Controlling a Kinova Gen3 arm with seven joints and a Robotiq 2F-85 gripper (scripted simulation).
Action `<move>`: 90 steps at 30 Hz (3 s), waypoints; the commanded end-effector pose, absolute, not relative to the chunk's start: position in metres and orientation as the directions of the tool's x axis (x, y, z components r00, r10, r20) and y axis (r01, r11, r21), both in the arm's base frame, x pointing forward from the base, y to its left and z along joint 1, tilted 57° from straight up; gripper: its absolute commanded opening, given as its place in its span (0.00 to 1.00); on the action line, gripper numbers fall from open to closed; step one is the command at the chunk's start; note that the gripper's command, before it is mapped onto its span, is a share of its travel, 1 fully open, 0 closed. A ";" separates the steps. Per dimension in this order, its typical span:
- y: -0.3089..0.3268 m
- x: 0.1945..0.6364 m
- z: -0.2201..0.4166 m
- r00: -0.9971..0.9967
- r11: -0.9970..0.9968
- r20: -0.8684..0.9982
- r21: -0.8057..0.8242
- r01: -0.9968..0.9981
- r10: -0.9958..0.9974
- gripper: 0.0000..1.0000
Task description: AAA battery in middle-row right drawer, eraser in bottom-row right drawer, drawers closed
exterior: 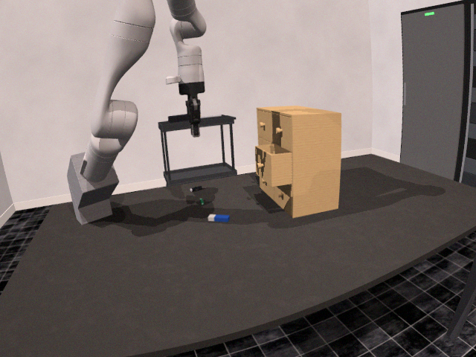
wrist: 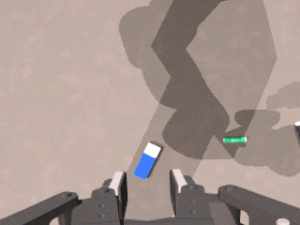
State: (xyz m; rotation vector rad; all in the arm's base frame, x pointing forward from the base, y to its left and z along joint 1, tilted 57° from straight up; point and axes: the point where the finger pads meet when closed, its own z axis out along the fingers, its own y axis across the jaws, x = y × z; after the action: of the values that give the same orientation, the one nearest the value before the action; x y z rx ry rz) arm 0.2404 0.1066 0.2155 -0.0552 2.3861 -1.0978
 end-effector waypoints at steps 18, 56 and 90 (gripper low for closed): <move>0.107 0.239 0.215 -0.874 0.672 -0.423 -0.722 0.165 -0.239 0.33; 0.111 0.359 0.092 -0.587 0.078 0.386 -0.787 -0.612 -0.712 0.33; 0.080 0.378 -0.004 -0.206 -0.207 0.699 -0.458 -0.865 -0.685 0.24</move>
State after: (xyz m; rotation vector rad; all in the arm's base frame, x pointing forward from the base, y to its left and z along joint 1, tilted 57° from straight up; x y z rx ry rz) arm 0.3761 0.0782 -0.0014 -2.0673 2.0957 -1.5643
